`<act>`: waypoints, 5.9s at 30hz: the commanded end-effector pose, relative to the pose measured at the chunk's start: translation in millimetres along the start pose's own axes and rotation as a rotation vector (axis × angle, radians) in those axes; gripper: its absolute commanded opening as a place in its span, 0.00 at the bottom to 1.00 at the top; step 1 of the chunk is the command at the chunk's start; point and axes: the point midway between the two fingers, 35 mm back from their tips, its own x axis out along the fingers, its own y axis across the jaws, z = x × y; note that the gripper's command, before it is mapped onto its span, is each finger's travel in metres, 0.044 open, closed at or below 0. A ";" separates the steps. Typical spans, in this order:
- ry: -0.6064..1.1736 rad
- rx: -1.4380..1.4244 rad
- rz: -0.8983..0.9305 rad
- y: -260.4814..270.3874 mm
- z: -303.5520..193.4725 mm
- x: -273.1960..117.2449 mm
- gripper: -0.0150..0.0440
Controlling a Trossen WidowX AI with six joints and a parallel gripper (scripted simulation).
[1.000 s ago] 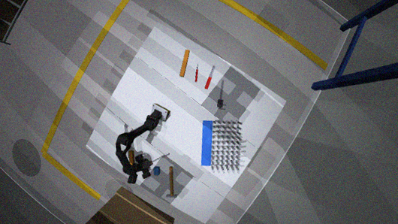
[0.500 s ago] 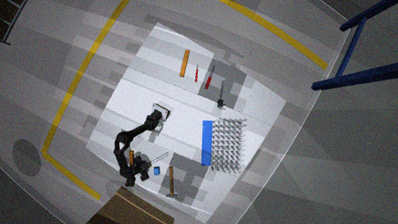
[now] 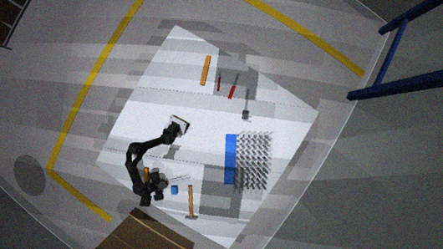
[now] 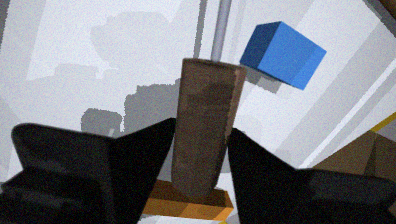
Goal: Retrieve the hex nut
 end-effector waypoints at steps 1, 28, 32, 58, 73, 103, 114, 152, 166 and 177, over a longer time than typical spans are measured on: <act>0.029 0.122 -0.001 9.3 6.4 0.0 0.25; 0.069 0.285 -0.009 24.0 14.3 22.2 0.25; 0.071 0.285 -0.010 25.2 14.3 28.7 0.25; 0.075 0.294 -0.030 33.4 13.7 57.7 0.25; 0.085 0.305 -0.070 33.4 13.7 57.7 0.25; 0.107 0.324 -0.142 33.4 13.7 57.8 0.25; 0.115 0.330 -0.170 29.4 11.3 54.7 0.30; 0.113 0.335 -0.184 9.8 9.5 -14.3 1.00; 0.032 0.694 -0.173 9.9 8.9 -11.7 1.00; -0.175 1.854 -0.006 10.8 6.2 -8.2 1.00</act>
